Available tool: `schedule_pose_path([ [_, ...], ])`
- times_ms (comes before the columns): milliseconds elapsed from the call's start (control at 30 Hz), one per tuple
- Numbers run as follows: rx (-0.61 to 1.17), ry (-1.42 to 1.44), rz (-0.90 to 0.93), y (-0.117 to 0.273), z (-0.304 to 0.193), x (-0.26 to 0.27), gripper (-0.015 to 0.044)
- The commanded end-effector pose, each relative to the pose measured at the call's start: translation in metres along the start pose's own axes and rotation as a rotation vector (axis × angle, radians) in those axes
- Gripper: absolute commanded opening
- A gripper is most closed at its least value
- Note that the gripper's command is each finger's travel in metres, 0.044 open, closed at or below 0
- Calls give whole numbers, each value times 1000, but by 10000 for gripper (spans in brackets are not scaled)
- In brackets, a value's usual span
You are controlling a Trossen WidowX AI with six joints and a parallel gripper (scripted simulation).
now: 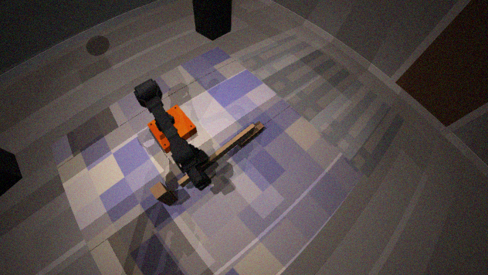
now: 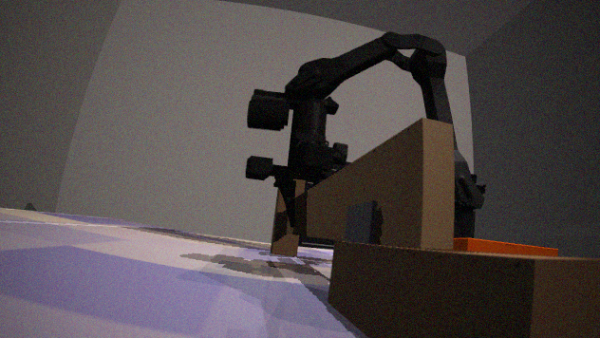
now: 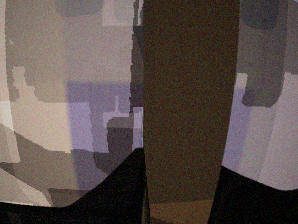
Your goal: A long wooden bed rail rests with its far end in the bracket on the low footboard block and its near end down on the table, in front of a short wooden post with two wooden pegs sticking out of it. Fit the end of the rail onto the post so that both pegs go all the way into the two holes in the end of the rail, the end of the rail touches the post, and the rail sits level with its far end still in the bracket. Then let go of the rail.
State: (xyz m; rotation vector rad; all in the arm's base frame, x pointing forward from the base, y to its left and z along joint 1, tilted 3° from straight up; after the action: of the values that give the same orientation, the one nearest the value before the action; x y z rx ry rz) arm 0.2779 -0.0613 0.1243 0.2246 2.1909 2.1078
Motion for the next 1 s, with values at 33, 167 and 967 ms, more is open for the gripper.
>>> schedule_pose_path([
  [33,-5,-2,-15,7,0,-2,0],
  [167,-5,-2,-15,9,0,-2,0],
  [967,-5,-2,-15,4,0,0,0],
])
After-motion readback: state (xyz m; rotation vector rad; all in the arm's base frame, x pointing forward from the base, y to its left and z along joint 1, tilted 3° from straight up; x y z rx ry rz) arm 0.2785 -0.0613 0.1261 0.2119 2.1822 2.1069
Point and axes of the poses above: the point midway between the two fingers, 35 mm back from their tips, its own y axis back along the fingers, its own x axis across the jaws, z = x × y, the point moved 9 cm from there along y, back along the fingers, and after that the axes turned 4 degrees about -y, right-handed, at the moved point
